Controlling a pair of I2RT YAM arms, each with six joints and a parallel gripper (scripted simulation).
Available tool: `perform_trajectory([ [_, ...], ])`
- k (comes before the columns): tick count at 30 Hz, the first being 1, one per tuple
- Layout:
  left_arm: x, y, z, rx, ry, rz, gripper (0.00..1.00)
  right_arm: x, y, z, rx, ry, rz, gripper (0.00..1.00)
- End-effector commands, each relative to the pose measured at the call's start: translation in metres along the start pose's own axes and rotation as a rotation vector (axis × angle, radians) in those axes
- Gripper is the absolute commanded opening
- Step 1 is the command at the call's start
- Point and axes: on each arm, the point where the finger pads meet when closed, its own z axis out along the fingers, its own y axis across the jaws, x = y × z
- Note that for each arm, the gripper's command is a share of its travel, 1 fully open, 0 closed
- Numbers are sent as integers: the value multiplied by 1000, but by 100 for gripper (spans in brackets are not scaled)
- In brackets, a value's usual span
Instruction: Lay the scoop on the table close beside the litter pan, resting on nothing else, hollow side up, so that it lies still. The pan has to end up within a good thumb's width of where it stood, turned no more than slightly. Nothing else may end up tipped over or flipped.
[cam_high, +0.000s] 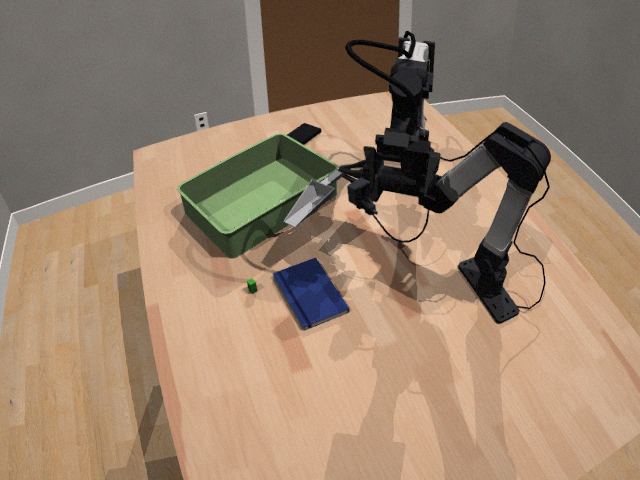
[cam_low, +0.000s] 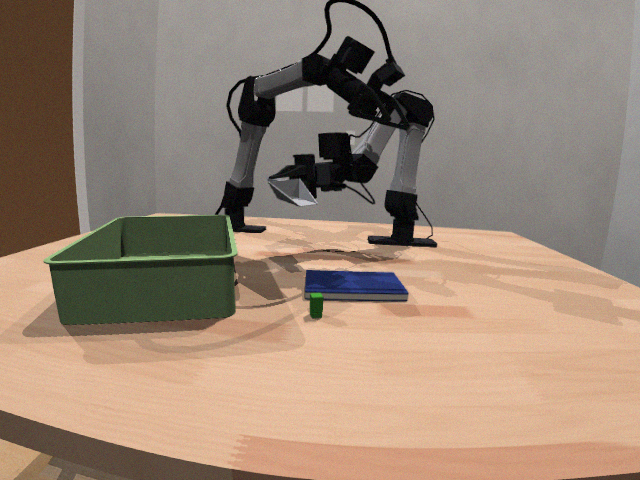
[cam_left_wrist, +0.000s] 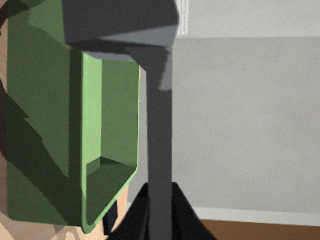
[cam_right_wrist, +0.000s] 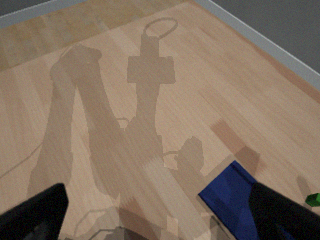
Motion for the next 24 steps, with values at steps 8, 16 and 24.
perform_trajectory([
  [8, -1, -29, 5, 111, -40, -20, 3, -2, 20, 6, -16, 11, -14, 100],
  [16, -3, -28, 2, 110, -42, -20, 3, -2, 20, 6, -16, 11, -15, 100],
  [24, -7, -47, 3, 131, -46, -26, 3, 0, 15, -13, -8, 12, -9, 100],
])
